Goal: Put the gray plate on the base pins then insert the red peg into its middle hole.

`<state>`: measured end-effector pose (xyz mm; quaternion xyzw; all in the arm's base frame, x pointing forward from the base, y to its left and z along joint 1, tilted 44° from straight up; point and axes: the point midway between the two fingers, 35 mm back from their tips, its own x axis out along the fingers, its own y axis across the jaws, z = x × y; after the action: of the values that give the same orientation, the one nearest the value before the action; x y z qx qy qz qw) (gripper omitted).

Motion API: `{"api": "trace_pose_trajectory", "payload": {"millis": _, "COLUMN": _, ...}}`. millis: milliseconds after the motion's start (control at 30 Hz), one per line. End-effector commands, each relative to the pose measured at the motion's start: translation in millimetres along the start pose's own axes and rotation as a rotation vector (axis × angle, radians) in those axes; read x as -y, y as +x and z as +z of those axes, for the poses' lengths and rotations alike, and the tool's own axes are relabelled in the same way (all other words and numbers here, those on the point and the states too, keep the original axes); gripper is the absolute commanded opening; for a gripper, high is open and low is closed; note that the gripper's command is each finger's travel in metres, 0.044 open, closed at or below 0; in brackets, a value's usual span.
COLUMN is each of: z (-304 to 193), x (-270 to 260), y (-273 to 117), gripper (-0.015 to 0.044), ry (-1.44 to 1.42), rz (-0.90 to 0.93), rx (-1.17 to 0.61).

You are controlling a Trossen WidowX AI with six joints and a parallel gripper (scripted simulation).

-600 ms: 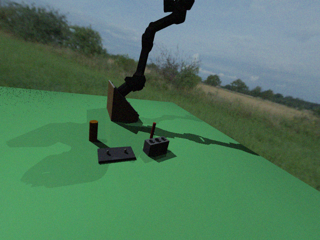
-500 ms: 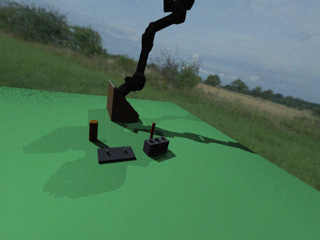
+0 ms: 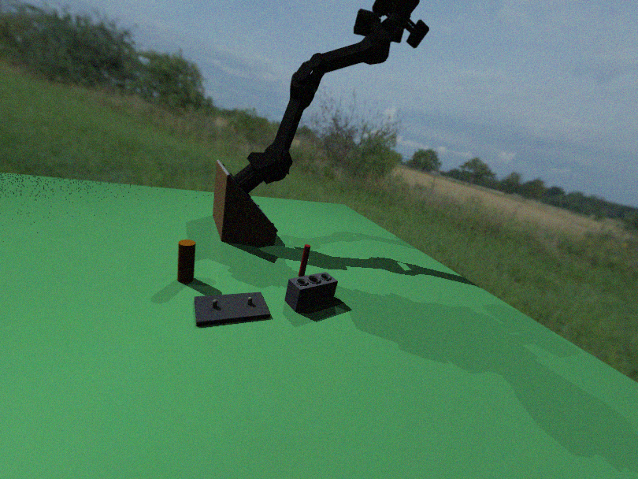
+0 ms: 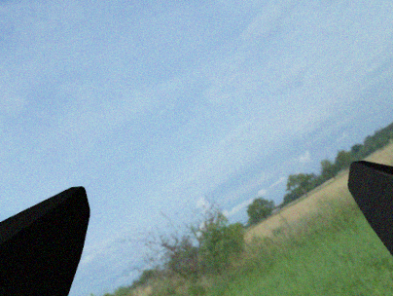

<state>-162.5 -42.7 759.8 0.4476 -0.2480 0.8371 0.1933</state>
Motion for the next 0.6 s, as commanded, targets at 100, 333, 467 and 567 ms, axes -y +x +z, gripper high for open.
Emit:
{"api": "trace_pose_trajectory", "payload": {"millis": 100, "z": 14, "x": 71, "y": -14, "gripper": 0.044, "ry": -0.015, "rz": -0.2, "rx": 0.035}}
{"api": "trace_pose_trajectory", "payload": {"millis": 333, "z": 39, "x": 173, "y": -59, "gripper": 0.044, "ry": -0.063, "rz": -0.497, "rx": 0.079}}
{"api": "trace_pose_trajectory", "payload": {"millis": 467, "z": 56, "x": 227, "y": -97, "gripper": 0.044, "ry": -0.072, "rz": -0.674, "rx": 0.111}}
{"api": "trace_pose_trajectory", "payload": {"millis": 567, "z": 69, "x": 265, "y": -133, "gripper": 0.044, "ry": -0.065, "rz": -0.812, "rx": 0.141}}
